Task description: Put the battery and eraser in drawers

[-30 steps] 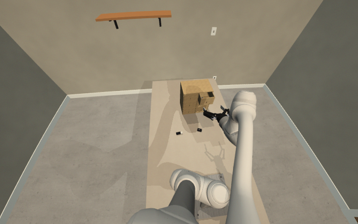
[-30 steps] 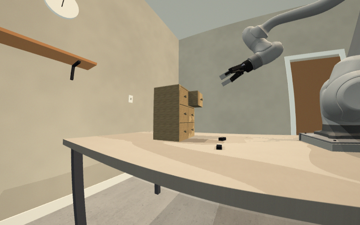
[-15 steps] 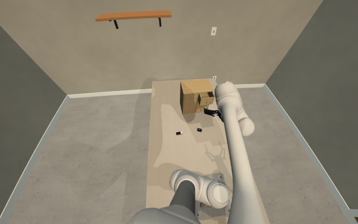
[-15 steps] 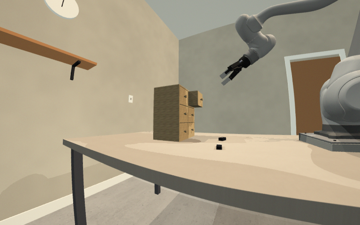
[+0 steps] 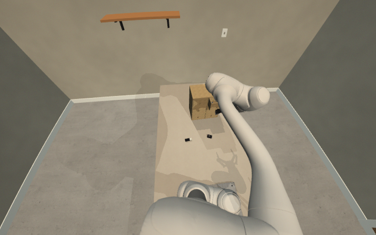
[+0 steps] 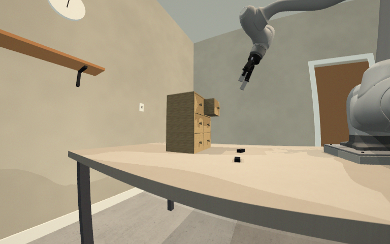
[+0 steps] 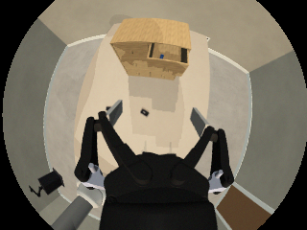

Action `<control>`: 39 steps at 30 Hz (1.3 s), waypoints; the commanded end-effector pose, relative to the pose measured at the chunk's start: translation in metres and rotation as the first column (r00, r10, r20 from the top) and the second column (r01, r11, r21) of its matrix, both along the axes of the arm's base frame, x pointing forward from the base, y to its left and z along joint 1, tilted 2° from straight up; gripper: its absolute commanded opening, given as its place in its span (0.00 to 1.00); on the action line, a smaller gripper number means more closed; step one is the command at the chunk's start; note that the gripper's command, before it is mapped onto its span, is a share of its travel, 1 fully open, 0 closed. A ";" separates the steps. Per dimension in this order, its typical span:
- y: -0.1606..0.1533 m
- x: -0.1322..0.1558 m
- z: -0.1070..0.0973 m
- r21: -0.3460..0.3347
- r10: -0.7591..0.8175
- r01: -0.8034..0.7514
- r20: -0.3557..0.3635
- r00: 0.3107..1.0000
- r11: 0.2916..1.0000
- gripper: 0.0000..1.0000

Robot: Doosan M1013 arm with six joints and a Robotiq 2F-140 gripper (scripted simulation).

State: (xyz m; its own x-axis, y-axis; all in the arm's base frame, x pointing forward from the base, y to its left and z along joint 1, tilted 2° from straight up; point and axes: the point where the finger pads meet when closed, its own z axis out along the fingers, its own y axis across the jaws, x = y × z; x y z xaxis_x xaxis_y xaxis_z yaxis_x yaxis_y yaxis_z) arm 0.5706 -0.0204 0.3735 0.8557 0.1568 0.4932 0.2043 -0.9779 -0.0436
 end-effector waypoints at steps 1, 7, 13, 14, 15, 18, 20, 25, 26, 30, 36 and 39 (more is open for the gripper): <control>0.009 0.003 0.003 -0.053 -0.022 0.012 -0.192 0.981 0.999 1.00; 0.009 0.003 0.008 -0.090 -0.030 -0.004 -0.368 0.929 0.996 1.00; 0.009 0.003 0.011 -0.105 -0.034 -0.014 -0.444 0.895 0.994 1.00; 0.009 0.003 0.011 -0.106 -0.034 -0.015 -0.451 0.892 0.994 1.00; 0.009 0.003 0.012 -0.107 -0.035 -0.016 -0.457 0.889 0.994 1.00; 0.009 0.003 0.012 -0.108 -0.035 -0.017 -0.461 0.887 0.994 1.00; 0.009 0.003 0.012 -0.109 -0.035 -0.018 -0.467 0.884 0.994 1.00; 0.009 0.003 0.012 -0.109 -0.036 -0.018 -0.469 0.882 0.994 1.00; 0.009 0.003 0.012 -0.109 -0.036 -0.018 -0.469 0.882 0.994 1.00; 0.009 0.003 0.012 -0.109 -0.036 -0.018 -0.469 0.882 0.994 1.00; 0.009 0.003 0.012 -0.109 -0.036 -0.018 -0.469 0.882 0.994 1.00; 0.005 -0.004 0.011 -0.109 -0.036 -0.018 -0.469 0.882 0.994 1.00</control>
State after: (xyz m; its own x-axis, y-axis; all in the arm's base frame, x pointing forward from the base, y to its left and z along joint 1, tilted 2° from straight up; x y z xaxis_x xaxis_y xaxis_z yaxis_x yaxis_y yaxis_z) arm 0.5729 -0.0118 0.3855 0.9841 0.1769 0.0138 0.1772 -0.9838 -0.0270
